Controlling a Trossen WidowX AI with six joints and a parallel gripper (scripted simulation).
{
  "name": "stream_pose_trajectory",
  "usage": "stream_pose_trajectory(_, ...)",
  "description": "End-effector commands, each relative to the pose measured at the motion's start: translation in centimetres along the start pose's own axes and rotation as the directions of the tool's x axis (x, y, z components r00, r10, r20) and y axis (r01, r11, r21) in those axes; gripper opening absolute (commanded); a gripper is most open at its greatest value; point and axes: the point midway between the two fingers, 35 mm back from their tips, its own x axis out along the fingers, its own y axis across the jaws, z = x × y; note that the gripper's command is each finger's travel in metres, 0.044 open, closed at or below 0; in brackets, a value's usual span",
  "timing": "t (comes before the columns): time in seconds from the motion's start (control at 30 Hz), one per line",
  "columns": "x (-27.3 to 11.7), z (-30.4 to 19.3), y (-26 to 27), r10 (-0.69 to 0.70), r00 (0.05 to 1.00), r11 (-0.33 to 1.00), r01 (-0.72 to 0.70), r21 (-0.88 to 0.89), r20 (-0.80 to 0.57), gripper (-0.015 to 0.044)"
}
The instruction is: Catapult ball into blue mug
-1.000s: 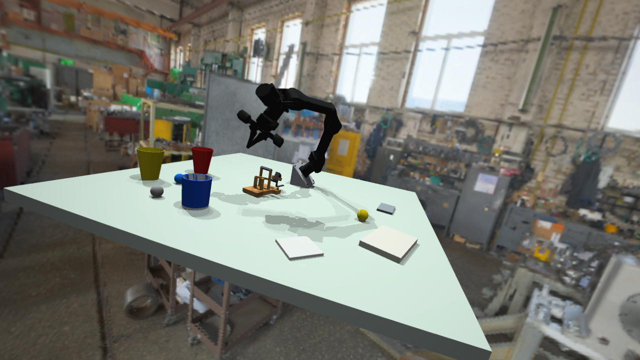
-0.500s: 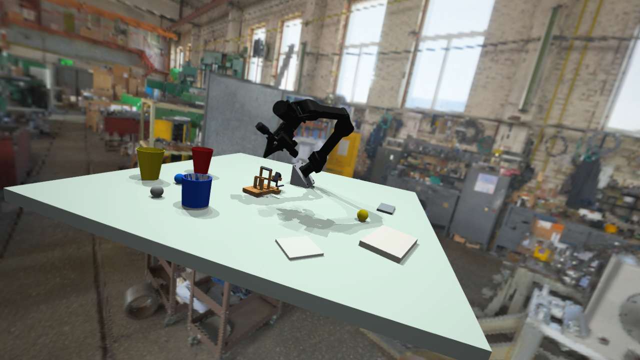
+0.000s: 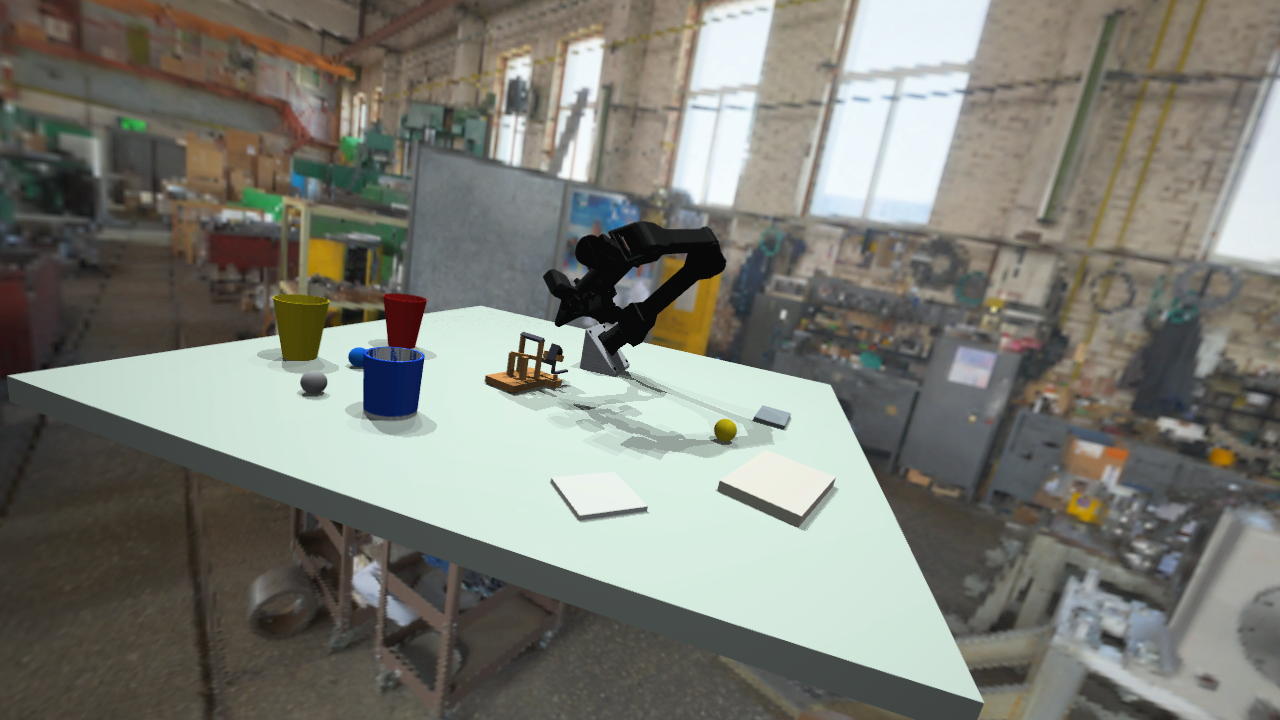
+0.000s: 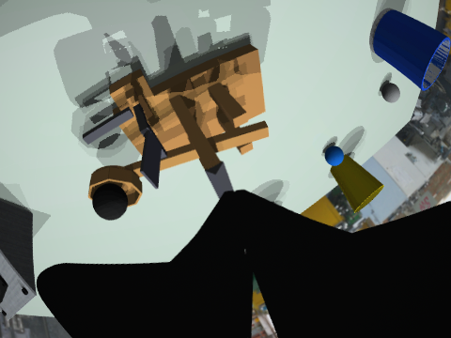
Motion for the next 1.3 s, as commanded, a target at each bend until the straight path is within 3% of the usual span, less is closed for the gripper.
stream_pose_trajectory(0.0,0.2,-0.7,2.5,0.026,0.997,0.992,-0.035,-0.119,-0.071,0.0)
stream_pose_trajectory(0.3,0.5,-2.5,7.4,0.065,0.976,0.928,-0.136,-0.346,-0.209,0.0)
stream_pose_trajectory(1.27,3.4,-0.6,8.0,0.067,0.975,0.926,-0.139,-0.351,-0.21,0.0)
